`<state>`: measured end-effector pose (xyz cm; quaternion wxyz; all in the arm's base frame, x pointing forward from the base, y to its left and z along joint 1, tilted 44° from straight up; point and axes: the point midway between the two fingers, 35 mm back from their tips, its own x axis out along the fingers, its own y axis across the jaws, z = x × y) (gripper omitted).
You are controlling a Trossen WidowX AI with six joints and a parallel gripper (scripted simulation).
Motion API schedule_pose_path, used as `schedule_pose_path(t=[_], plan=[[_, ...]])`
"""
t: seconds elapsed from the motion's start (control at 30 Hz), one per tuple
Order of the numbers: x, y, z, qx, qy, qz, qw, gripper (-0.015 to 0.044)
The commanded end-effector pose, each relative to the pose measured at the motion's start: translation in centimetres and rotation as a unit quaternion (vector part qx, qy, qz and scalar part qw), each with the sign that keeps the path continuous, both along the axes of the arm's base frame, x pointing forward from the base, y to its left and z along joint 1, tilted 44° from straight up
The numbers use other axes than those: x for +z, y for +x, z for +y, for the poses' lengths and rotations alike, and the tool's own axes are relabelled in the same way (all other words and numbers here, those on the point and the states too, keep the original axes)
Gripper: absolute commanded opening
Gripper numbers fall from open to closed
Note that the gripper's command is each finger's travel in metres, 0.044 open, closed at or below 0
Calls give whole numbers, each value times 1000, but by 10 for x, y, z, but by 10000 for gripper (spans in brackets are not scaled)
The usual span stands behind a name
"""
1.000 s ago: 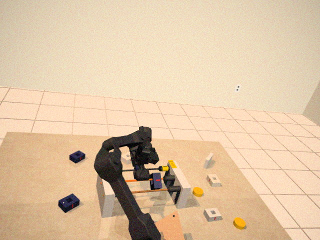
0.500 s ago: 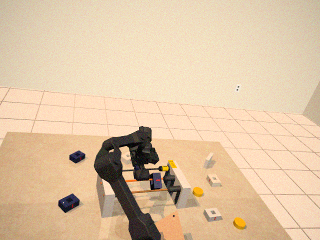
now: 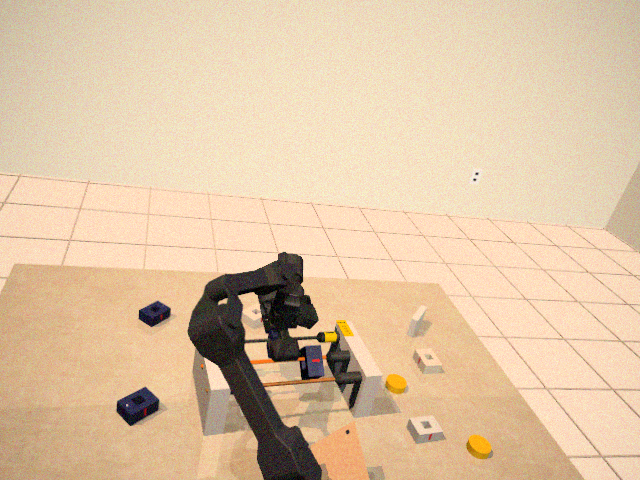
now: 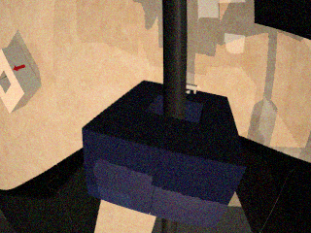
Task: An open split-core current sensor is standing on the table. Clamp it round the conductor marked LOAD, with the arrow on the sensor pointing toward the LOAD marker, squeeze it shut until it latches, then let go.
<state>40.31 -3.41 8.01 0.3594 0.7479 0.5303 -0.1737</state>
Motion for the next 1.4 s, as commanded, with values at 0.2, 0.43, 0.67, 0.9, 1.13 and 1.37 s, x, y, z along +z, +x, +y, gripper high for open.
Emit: schedule_pose_path(t=[0.2, 0.43, 0.67, 0.9, 1.13, 1.37], plan=[[0, 0, 0, 0, 0, 0, 1000, 185], [0, 0, 0, 0, 0, 0, 1000, 138], [0, 0, 0, 0, 0, 0, 1000, 72], [1, -1, 0, 2, 2, 6, 1000, 0], [1, -1, 0, 2, 2, 6, 1000, 0], [1, -1, 0, 2, 2, 5, 1000, 0]])
